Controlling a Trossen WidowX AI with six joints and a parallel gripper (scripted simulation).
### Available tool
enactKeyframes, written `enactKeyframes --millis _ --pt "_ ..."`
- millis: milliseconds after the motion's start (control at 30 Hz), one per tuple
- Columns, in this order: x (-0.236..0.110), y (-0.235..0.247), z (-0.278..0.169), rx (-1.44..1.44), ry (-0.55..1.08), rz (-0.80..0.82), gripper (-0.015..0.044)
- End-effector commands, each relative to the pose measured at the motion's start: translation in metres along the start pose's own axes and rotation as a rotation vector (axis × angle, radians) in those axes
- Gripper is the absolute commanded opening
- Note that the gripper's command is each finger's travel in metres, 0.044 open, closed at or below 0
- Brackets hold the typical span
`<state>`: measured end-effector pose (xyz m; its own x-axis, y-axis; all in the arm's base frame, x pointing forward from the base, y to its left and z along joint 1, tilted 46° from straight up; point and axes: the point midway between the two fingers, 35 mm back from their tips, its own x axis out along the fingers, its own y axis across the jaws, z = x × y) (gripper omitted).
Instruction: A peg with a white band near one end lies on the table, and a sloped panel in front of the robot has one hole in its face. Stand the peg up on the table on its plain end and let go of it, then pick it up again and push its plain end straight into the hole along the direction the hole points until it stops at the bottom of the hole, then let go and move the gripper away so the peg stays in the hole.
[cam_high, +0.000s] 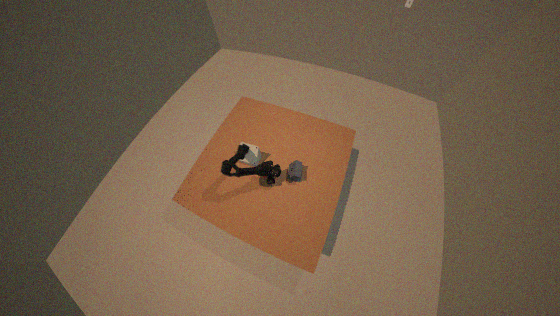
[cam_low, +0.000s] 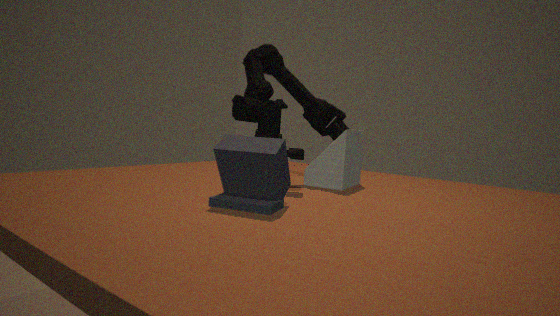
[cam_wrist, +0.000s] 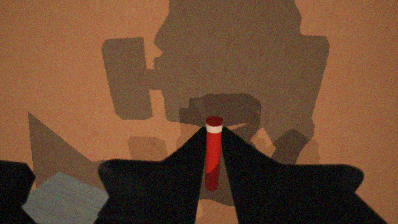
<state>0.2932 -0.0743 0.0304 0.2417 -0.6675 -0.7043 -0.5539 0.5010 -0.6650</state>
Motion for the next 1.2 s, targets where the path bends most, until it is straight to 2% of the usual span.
enactKeyframes --millis 0,1167 --pt "-0.003 -0.001 -0.001 0.0 -0.034 -0.001 0.0051" --pt "-0.021 -0.001 -0.016 -0.001 -0.337 -0.001 0.0051"
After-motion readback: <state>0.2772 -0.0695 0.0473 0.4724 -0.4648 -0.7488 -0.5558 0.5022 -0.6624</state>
